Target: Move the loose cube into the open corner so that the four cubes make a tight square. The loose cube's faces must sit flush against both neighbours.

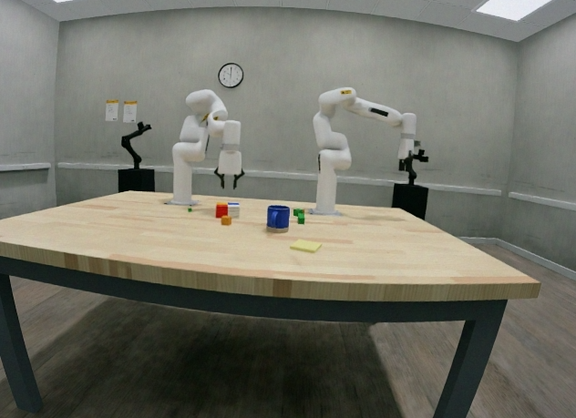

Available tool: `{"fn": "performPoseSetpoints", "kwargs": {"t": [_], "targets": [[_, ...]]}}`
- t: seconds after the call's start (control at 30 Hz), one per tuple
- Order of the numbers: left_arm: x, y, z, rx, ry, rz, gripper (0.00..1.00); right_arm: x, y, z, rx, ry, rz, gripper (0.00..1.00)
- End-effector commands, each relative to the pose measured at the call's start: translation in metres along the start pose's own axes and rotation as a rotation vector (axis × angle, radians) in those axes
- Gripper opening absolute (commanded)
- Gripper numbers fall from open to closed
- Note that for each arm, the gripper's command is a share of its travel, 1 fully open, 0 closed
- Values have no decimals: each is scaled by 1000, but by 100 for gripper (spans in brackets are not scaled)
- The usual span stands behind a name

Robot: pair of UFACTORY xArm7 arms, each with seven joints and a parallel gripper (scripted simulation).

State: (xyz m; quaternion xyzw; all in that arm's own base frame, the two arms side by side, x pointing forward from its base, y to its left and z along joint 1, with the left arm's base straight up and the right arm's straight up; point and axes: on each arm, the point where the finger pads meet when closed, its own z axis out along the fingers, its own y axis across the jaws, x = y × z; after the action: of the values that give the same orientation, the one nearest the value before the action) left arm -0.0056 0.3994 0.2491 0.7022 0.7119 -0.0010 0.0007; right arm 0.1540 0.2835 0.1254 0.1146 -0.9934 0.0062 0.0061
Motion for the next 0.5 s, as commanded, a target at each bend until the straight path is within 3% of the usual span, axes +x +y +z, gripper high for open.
{"fn": "performPoseSetpoints", "kwargs": {"t": [0.0,0.47], "targets": [[1,0,-1,0,2,0,100,1,-2,-2,-13,-15,-1,48],[1,0,-1,0,2,0,100,1,-2,-1,-13,-15,-1,48]]}}
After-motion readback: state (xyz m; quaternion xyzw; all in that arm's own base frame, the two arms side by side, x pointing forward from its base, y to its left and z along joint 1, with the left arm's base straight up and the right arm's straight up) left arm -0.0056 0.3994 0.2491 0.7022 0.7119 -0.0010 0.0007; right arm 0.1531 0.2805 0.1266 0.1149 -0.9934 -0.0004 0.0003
